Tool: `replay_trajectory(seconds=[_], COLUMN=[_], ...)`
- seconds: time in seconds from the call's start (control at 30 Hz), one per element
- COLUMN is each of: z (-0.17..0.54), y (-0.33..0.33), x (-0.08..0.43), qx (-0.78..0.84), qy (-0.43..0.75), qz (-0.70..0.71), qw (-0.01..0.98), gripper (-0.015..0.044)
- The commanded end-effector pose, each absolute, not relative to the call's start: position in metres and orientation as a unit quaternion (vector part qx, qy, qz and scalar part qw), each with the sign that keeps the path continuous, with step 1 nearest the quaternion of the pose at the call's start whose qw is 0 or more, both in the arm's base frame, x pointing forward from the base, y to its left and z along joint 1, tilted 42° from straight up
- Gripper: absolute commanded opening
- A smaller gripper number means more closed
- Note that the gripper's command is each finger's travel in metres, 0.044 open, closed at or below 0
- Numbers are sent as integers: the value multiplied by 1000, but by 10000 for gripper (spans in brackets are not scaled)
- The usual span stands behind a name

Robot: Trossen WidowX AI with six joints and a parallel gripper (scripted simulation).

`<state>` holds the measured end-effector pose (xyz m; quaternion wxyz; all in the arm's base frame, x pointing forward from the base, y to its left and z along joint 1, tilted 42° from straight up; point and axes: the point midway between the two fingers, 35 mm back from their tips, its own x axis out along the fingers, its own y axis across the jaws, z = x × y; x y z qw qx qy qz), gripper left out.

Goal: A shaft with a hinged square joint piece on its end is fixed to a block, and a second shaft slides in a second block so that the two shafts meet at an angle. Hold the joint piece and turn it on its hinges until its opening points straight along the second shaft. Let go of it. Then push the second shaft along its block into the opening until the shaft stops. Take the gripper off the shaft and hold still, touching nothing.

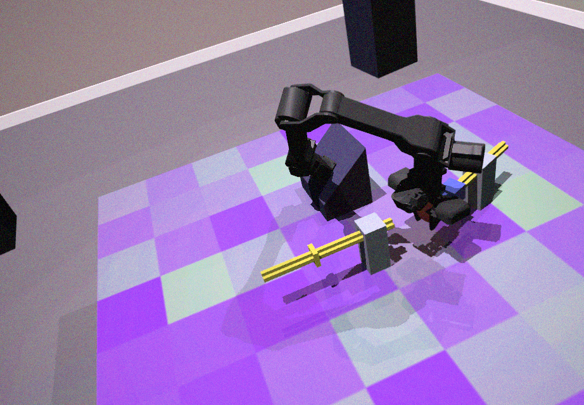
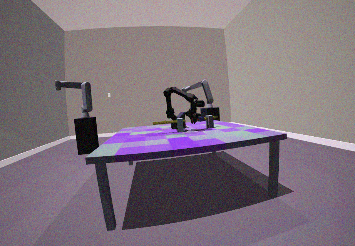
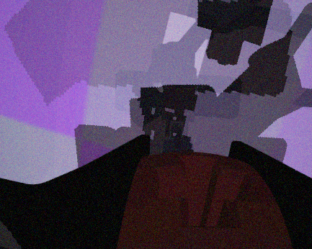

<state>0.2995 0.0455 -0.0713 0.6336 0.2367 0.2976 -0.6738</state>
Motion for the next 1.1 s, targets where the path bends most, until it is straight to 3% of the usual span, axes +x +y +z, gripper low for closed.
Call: replay_trajectory(seconds=[0.0,0.07,0.27,1.07], z=[-71,-71,-71,-75], y=[45,45,45,44], x=[300,300,300,290], qx=[237,237,237,325], qy=[298,298,298,259], qz=[-674,-674,-674,-691], qw=[634,634,634,591], gripper=[147,147,0,0])
